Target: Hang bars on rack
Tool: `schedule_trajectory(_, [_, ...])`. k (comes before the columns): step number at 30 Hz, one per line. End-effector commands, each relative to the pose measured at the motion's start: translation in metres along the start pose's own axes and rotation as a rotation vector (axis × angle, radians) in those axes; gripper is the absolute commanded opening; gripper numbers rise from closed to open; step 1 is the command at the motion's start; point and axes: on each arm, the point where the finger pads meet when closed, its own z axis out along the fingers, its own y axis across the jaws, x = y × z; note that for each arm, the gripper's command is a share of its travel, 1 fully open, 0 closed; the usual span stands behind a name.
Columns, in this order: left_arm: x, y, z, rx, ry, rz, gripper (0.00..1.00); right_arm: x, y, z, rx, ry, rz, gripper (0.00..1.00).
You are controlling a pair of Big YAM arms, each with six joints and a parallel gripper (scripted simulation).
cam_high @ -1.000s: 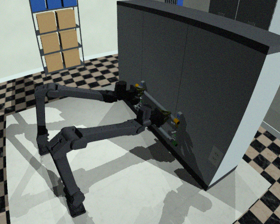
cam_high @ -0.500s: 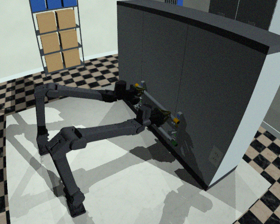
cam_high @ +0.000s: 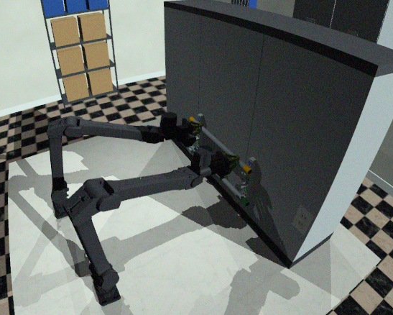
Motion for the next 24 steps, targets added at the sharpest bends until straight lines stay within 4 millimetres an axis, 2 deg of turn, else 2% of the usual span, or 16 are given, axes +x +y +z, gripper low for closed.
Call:
schedule_trajectory(1, [0.004, 0.088, -0.012, -0.120, 0.006, -0.023, 0.00, 0.004, -0.088, -0.007, 0.134, 0.005, 0.027, 0.00])
schedule_trajectory(15, [0.003, 0.091, -0.017, -0.120, 0.005, -0.023, 0.00, 0.004, -0.091, -0.012, 0.134, 0.005, 0.027, 0.00])
schedule_trajectory(24, [0.003, 0.100, -0.026, -0.120, 0.005, -0.023, 0.00, 0.005, -0.100, -0.020, 0.134, 0.005, 0.027, 0.00])
